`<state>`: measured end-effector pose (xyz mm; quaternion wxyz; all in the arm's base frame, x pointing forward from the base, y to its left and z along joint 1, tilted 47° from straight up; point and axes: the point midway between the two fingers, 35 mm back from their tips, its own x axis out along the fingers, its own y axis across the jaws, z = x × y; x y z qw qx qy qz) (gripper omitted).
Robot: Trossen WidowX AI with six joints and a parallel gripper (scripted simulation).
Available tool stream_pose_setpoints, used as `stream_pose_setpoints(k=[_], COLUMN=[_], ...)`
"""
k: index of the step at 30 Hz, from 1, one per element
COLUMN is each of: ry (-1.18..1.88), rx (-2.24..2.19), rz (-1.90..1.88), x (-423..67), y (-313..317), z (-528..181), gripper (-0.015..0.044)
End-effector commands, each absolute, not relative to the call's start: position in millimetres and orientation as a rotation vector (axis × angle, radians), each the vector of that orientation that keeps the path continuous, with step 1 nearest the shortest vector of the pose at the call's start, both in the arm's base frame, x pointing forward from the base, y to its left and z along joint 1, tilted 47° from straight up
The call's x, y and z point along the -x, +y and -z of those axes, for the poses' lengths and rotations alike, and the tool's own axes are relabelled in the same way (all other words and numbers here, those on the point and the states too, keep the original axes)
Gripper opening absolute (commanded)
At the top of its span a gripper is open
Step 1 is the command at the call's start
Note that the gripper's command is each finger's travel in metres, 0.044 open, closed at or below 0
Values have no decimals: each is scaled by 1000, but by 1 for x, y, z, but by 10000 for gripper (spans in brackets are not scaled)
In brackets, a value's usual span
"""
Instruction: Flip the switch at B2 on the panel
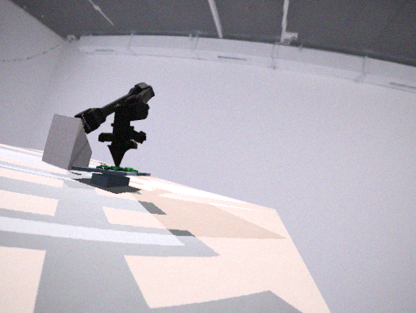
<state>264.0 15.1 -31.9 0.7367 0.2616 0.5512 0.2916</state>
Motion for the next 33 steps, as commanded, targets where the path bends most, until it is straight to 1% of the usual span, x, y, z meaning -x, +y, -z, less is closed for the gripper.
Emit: stream_pose_setpoints(k=[1, 28, 30, 33], ry=[1213, 1213, 1215, 1233], rx=[-583, -583, -573, -571], rz=[-642, -642, -639, -642], x=[-264, -264, -264, -258], y=[16, 19, 11, -16], z=[33, 35, 30, 6], gripper=[0, 0, 0, 0])
